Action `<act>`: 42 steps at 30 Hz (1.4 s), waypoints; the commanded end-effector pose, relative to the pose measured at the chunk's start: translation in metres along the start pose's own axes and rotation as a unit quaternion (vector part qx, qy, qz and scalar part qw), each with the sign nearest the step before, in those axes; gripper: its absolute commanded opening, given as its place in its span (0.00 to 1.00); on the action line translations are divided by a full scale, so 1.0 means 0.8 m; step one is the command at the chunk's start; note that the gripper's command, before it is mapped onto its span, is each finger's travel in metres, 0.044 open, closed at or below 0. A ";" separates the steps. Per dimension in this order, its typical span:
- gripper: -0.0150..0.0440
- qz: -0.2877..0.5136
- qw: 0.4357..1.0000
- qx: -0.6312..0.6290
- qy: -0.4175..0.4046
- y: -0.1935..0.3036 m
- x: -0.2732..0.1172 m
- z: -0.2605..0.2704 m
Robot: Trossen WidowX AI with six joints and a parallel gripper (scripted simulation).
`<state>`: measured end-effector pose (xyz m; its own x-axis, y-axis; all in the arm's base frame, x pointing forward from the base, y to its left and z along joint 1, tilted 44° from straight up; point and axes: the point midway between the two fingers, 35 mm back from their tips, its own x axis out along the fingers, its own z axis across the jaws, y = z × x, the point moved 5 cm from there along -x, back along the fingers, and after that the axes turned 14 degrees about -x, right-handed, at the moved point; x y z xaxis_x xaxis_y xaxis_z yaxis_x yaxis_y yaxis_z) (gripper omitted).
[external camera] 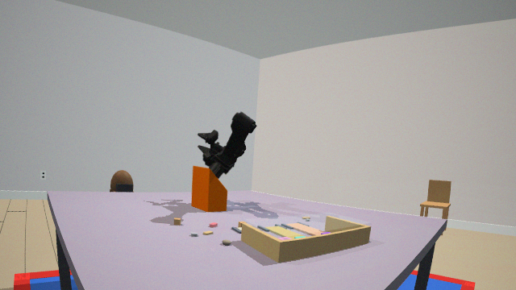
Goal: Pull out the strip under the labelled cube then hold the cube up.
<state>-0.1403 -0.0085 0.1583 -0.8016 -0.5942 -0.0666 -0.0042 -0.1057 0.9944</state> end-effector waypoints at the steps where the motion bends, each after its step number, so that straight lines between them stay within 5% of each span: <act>1: 0.93 -0.001 1.000 -0.003 -0.005 0.000 -0.001 0.002; 16: 0.93 -0.143 0.915 -0.173 -0.335 -0.004 -0.103 0.106; 22: 0.93 -0.242 0.835 -0.197 -0.453 -0.014 -0.175 0.125; 33: 0.93 -0.426 0.670 -0.200 -0.574 -0.030 -0.306 0.101; 42: 0.93 -0.580 0.530 -0.190 -0.589 -0.043 -0.389 0.031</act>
<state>0.0570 0.2051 0.1509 -0.3598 0.8905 -0.2785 -0.8989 -0.2508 0.3593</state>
